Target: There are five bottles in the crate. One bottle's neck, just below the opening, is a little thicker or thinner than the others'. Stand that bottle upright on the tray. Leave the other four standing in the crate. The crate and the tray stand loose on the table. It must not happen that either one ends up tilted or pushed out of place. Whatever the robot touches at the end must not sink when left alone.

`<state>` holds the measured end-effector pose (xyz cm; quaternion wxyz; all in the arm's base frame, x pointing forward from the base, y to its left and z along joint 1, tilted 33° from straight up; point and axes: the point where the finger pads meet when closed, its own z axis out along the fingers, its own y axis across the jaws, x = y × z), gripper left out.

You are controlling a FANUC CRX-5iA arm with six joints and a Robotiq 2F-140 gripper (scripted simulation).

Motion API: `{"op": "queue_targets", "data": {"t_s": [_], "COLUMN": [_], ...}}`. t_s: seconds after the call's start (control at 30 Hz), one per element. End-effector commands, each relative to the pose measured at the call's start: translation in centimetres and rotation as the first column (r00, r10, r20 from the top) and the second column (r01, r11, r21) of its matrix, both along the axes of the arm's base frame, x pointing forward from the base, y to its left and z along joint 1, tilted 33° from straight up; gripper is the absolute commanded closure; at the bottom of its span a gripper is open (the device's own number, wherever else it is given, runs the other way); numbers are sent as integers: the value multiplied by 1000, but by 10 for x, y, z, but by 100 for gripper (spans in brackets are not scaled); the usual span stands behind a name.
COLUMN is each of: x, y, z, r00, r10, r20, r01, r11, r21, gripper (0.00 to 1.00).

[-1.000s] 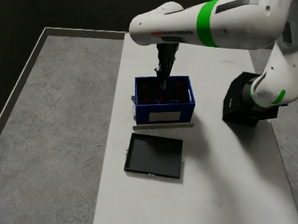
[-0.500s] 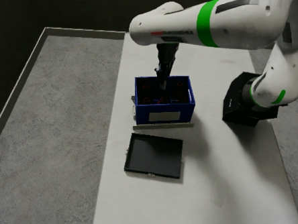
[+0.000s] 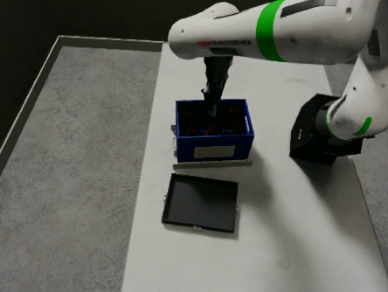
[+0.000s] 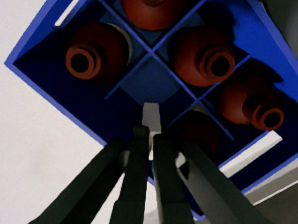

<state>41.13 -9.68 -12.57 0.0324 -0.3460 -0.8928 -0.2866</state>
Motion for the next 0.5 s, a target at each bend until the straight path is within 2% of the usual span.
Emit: {"op": "queue_targets", "data": {"t_s": [0.0, 0.1, 0.13, 0.47], "x": [0, 0, 0, 0], "y": [-1, -1, -1, -1], "z": [0, 0, 0, 0], "r00": [1000, 1000, 1000, 1000], "r10": [0, 0, 0, 0], "r20": [1, 1, 1, 1], "r01": [0, 0, 0, 0], "r11": [1000, 1000, 1000, 1000], "r21": [-1, -1, -1, -1], "gripper": [90, 90, 56, 56]}}
